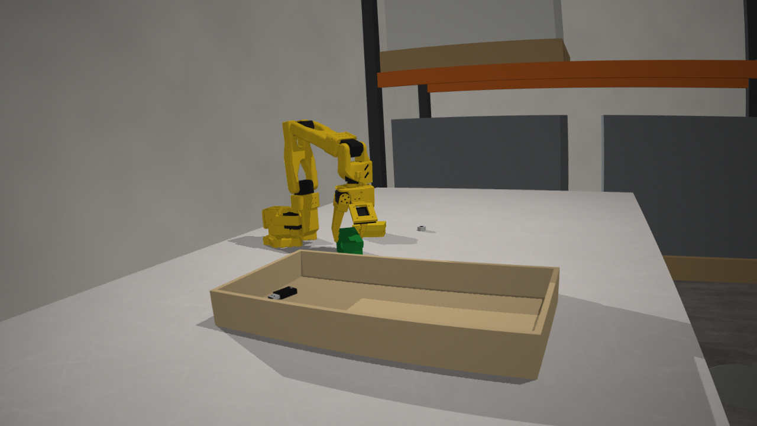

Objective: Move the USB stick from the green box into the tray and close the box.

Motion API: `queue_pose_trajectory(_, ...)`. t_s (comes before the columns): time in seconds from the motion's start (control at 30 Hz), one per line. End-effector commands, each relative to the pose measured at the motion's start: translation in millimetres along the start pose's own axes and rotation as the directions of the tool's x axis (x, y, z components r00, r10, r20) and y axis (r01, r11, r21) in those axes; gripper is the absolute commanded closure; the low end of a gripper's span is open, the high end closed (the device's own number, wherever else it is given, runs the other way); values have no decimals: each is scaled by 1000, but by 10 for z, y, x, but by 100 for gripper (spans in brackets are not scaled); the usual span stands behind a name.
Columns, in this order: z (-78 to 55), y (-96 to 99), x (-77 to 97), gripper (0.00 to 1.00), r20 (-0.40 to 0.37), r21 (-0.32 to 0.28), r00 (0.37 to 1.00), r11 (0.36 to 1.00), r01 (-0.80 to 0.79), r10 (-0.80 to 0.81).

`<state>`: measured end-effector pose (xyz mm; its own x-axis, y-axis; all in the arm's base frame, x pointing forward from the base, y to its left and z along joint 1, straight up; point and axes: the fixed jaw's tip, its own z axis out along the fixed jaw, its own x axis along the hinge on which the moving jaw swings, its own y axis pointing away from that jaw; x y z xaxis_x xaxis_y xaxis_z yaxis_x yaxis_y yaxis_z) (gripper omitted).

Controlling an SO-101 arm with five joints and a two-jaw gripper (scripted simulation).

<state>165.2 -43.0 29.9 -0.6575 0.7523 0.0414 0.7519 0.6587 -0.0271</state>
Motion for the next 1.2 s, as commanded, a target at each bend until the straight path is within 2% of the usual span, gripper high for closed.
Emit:
queue_pose_trajectory(0.0,-59,39,-33,79,41,-27,999,1000,-3,4)
queue_pose_trajectory(1.17,-57,37,23,79,41,-27,999,1000,0,2)
